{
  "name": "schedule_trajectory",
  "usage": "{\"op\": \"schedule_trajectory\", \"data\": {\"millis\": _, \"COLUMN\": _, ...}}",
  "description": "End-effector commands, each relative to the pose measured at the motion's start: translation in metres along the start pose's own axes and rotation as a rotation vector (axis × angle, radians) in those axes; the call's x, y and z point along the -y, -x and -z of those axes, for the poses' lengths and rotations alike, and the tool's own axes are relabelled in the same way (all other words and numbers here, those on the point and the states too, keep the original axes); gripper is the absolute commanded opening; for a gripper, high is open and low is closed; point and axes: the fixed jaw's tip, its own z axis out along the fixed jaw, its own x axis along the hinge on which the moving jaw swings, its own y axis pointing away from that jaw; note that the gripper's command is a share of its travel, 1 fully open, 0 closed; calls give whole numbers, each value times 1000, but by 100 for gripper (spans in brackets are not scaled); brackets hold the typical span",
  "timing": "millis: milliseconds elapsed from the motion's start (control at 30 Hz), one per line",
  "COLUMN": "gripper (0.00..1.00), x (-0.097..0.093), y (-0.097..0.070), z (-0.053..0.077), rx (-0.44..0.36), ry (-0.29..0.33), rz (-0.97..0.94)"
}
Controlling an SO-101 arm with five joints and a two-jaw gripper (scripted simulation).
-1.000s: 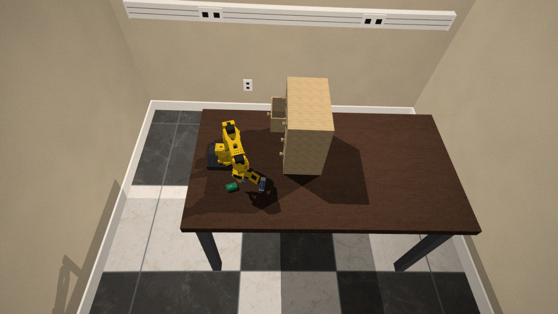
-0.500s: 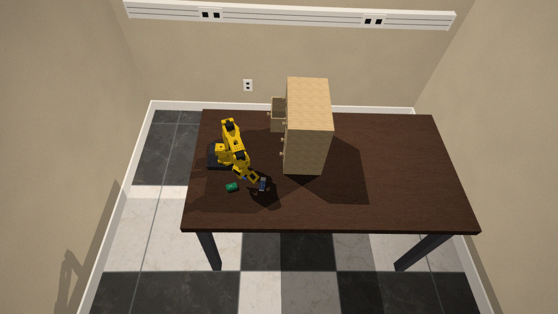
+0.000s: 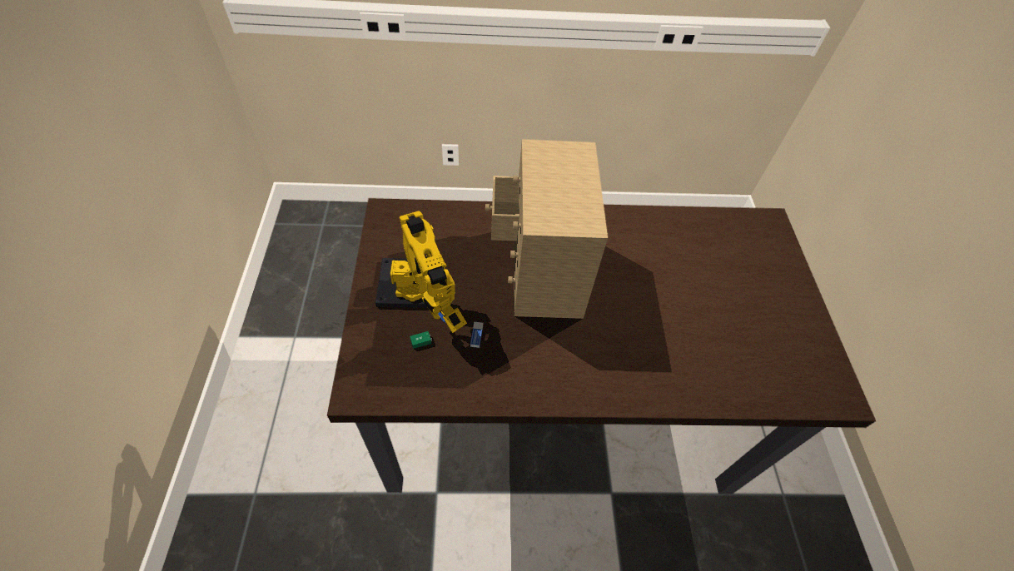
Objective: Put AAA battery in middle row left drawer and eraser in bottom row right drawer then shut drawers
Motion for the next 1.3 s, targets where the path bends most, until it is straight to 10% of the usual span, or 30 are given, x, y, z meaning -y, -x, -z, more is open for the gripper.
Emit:
{"op": "schedule_trajectory", "data": {"millis": 0, "gripper": 0, "x": -3, "y": -1, "z": 0, "rx": 16, "ry": -3, "rz": -36}}
{"op": "schedule_trajectory", "data": {"millis": 1267, "gripper": 0, "x": -22, "y": -13, "z": -1, "rx": 17, "ry": -4, "rz": -77}}
